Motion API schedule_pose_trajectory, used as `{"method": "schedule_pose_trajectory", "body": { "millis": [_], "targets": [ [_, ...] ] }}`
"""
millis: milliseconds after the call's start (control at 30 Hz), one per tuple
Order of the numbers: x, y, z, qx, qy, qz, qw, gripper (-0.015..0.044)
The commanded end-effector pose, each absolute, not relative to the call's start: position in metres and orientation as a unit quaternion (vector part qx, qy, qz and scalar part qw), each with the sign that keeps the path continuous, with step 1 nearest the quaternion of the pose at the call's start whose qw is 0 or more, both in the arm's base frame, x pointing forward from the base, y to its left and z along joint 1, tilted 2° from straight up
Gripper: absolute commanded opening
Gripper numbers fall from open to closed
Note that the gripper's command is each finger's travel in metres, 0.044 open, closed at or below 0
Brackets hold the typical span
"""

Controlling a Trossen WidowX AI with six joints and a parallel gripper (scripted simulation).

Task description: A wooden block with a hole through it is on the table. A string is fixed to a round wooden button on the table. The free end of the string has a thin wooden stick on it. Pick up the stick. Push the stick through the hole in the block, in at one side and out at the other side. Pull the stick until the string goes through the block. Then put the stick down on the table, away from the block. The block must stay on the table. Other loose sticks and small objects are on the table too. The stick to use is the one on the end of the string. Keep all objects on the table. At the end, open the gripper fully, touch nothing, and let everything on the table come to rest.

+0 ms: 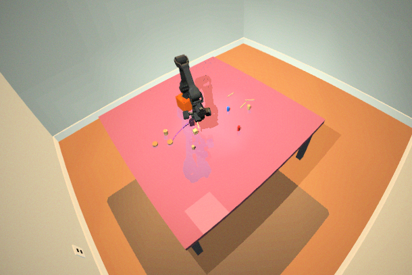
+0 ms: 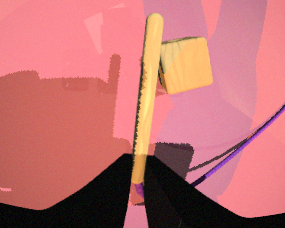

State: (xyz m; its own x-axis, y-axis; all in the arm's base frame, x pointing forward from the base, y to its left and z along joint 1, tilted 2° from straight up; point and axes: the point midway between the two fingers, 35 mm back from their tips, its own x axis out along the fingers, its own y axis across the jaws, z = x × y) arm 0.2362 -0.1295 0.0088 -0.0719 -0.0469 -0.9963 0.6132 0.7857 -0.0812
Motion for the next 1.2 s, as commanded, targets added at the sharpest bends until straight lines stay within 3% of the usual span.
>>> {"method": "schedule_pose_trajectory", "body": {
  "millis": [0,1167],
  "targets": [
    [0.236,-0.135,0.008,0.237,0.677,-0.29,0.633,0.0],
    [0.237,-0.18,0.011,0.491,0.48,-0.589,0.426,0.0]
  ]
}}
